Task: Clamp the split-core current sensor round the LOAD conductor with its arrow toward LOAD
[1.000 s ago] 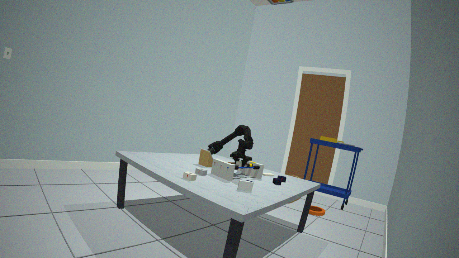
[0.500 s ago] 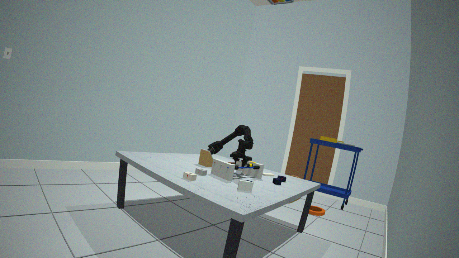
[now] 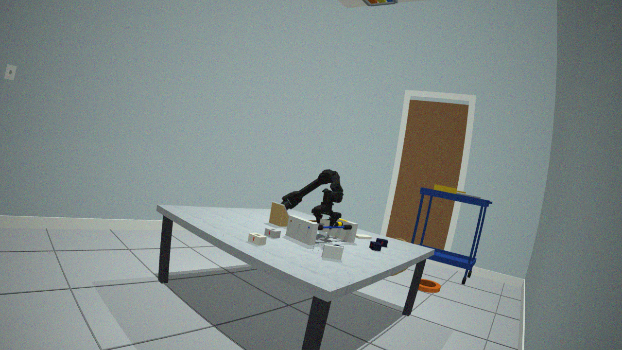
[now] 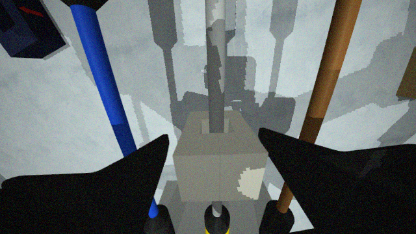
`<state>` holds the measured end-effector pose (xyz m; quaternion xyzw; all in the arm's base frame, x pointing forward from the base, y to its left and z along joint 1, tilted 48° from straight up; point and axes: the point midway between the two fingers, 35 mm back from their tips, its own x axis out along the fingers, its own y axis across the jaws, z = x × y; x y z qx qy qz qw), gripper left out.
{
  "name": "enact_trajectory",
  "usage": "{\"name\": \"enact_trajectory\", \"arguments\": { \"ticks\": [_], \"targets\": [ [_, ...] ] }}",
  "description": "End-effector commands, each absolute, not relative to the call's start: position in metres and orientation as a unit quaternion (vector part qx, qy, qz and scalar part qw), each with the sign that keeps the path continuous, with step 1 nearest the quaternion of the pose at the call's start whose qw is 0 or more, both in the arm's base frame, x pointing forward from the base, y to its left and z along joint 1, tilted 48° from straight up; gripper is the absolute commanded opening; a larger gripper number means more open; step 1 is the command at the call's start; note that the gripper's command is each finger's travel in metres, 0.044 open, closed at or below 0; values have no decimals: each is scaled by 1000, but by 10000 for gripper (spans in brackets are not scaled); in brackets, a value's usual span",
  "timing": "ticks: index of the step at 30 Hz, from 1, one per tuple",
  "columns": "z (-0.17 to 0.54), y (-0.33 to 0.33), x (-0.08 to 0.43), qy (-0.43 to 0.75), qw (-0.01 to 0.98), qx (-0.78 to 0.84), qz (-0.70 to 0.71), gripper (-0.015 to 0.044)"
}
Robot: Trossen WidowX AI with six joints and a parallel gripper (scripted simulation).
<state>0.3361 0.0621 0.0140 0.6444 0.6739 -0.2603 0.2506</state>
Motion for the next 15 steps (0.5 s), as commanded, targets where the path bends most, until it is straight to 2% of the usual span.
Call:
{"name": "enact_trajectory", "arguments": {
  "ticks": [1, 7, 15],
  "targets": [
    [21, 53, 336, 668, 253, 651, -258, 440],
    [79, -15, 321, 613, 275, 701, -240, 440],
    [80, -17, 320, 611, 276, 702, -239, 440]
  ]
}}
